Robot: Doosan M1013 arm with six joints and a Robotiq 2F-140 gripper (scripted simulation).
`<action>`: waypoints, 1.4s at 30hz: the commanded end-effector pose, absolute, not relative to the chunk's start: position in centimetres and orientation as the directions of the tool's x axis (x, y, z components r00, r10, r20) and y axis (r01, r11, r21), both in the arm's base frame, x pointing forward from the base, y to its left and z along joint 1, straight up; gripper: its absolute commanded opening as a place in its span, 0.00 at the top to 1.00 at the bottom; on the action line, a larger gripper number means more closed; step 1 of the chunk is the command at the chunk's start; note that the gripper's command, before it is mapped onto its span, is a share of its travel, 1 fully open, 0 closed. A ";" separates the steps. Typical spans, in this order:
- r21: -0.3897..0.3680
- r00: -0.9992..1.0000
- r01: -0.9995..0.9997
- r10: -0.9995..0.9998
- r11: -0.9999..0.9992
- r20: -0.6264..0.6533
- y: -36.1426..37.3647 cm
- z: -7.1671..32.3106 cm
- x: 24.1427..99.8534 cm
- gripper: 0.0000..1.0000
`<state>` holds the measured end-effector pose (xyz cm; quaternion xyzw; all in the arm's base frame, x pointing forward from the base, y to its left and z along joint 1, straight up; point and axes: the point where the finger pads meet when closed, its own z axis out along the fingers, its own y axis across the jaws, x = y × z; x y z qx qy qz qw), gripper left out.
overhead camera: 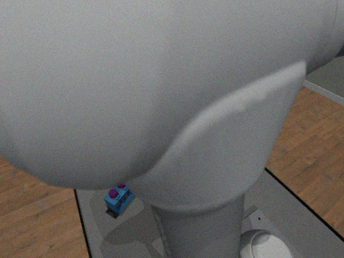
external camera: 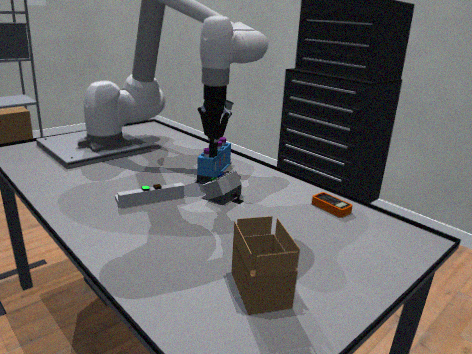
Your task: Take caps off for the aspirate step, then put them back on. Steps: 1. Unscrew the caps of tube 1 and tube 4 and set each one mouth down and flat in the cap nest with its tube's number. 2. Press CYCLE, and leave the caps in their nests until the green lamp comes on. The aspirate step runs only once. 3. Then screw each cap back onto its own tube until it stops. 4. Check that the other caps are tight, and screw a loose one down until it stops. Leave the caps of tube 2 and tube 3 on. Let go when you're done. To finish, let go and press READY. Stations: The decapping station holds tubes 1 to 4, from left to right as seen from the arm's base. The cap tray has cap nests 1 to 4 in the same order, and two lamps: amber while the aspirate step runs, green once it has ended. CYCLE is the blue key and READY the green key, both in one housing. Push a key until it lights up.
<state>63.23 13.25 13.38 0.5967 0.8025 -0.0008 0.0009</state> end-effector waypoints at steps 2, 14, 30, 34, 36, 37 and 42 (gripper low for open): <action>0.001 -0.288 0.958 0.958 0.288 -0.002 11.2 11.3 66.1 0.90; 0.001 -0.288 0.958 0.958 0.288 -0.002 10.2 10.3 67.3 0.90; 0.001 -0.288 0.958 0.958 0.288 -0.002 10.2 8.5 67.3 0.90; 0.001 -0.288 0.958 0.958 0.288 -0.002 10.2 8.4 67.3 0.90; 0.001 -0.288 0.958 0.958 0.288 -0.002 10.2 8.4 67.3 0.90; 0.001 -0.288 0.958 0.958 0.288 -0.002 10.2 8.3 67.3 0.90; 0.001 -0.288 0.958 0.958 0.288 -0.002 10.2 8.2 67.3 0.90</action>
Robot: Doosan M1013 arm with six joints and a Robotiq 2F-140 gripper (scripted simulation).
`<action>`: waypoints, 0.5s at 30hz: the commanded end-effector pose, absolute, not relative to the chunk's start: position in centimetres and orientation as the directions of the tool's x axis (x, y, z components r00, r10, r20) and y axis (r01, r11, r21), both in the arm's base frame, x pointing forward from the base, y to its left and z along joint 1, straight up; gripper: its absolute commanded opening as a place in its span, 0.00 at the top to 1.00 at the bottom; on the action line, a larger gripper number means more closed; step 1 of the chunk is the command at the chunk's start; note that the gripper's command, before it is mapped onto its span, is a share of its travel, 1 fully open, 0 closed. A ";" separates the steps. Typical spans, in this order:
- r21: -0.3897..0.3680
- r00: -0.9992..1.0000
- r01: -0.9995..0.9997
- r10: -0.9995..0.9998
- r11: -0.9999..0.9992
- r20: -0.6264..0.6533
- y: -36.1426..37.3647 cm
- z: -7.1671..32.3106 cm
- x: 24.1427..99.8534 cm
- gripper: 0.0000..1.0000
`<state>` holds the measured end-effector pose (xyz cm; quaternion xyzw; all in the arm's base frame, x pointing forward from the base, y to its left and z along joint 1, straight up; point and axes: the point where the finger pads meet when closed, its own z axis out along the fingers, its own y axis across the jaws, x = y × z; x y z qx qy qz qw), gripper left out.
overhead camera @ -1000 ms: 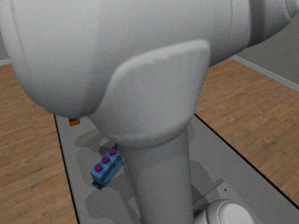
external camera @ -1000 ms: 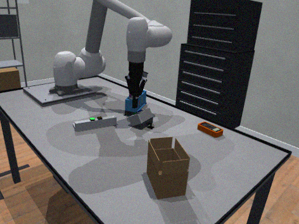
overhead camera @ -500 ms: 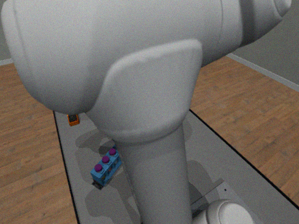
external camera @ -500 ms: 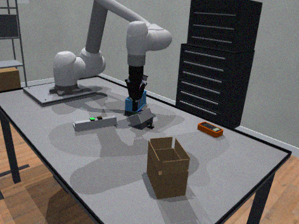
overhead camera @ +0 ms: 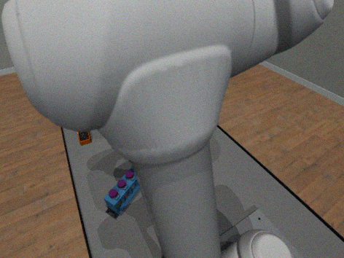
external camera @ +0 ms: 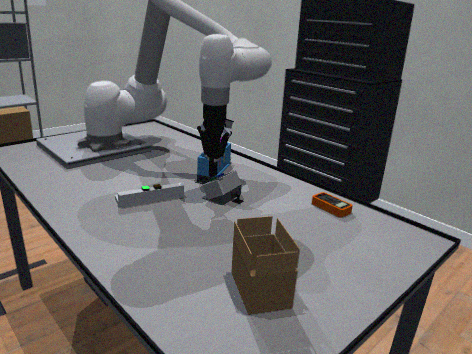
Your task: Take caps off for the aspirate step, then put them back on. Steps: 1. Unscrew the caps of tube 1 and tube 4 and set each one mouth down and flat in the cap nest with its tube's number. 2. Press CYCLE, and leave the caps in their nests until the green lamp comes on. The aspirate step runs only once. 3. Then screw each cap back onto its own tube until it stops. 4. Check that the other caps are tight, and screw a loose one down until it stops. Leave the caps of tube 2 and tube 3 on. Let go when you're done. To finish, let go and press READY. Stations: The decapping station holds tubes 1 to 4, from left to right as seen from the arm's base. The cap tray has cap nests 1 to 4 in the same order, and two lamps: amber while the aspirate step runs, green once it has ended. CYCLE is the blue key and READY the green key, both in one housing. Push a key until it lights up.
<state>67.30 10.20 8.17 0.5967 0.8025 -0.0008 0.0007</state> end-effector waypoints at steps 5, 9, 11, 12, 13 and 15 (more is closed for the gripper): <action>0.001 -0.288 0.958 0.958 0.288 -0.002 10.2 8.1 67.3 0.90; 0.001 -0.288 0.958 0.958 0.288 -0.002 10.2 7.9 67.3 0.90; 0.001 -0.288 0.958 0.958 0.288 -0.002 10.2 7.9 67.3 0.90; 0.001 -0.288 0.958 0.958 0.288 -0.002 10.2 7.8 67.3 0.90; 0.001 -0.288 0.958 0.958 0.288 -0.002 10.2 7.8 67.3 0.90; 0.001 -0.288 0.958 0.958 0.288 -0.002 10.2 7.7 67.3 0.90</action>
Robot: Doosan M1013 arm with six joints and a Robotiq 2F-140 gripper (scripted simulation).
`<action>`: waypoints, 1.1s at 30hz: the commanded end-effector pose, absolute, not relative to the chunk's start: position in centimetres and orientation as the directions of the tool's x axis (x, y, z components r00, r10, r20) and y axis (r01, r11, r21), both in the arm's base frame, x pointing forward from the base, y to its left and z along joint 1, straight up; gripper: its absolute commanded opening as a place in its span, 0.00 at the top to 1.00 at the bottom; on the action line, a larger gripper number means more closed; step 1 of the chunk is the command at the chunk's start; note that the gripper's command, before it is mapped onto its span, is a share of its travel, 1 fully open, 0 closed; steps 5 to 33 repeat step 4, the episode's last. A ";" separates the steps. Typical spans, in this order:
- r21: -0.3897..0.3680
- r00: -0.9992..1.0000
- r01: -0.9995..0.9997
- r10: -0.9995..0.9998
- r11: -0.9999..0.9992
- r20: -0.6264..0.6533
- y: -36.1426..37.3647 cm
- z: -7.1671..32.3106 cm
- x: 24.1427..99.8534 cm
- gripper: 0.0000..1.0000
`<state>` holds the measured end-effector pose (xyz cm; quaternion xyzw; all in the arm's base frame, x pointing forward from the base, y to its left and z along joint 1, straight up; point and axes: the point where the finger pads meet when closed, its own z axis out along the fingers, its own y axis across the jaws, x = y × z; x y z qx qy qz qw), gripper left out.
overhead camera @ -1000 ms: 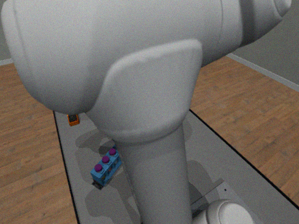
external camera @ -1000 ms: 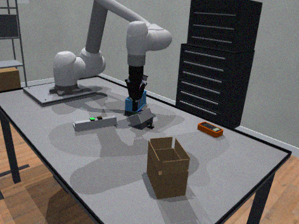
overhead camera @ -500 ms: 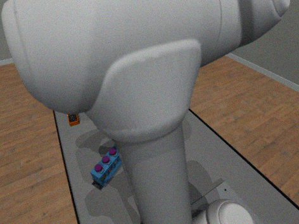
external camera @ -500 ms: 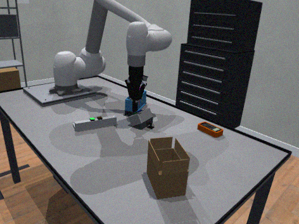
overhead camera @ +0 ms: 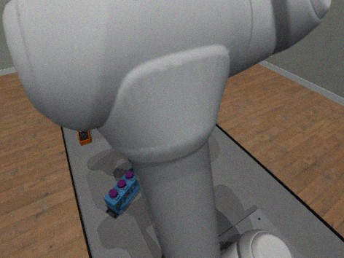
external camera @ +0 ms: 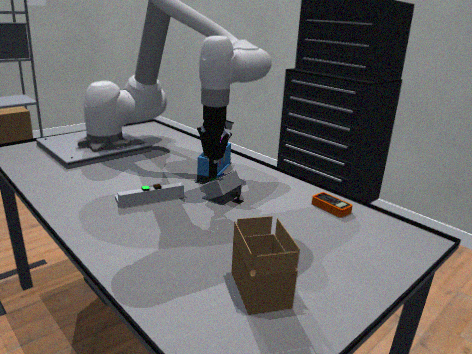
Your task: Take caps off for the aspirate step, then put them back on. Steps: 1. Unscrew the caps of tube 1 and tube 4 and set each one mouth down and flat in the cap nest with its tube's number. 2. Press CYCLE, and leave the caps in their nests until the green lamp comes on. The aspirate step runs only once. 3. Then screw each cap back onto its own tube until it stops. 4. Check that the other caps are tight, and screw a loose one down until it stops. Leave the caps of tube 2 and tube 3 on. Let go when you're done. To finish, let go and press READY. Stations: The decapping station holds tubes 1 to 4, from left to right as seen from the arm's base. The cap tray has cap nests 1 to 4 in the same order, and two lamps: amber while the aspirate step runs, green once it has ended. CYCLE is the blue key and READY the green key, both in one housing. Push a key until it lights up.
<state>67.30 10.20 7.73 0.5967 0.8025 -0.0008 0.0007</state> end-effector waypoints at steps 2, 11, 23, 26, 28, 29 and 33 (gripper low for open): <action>0.001 -0.288 0.958 0.958 0.288 -0.002 10.2 7.7 67.3 0.90; 0.001 -0.288 0.958 0.958 0.288 -0.002 10.2 7.6 67.3 0.90; 0.001 -0.288 0.958 0.958 0.288 -0.002 10.2 7.6 67.3 0.90; 0.001 -0.288 0.958 0.958 0.288 -0.002 10.2 7.6 67.3 0.90; 0.001 -0.288 0.958 0.958 0.288 -0.002 10.2 7.6 67.3 0.90; 0.001 -0.288 0.958 0.958 0.288 -0.002 10.2 7.6 67.3 0.90; 0.001 -0.288 0.958 0.958 0.288 -0.002 10.2 7.6 67.3 0.90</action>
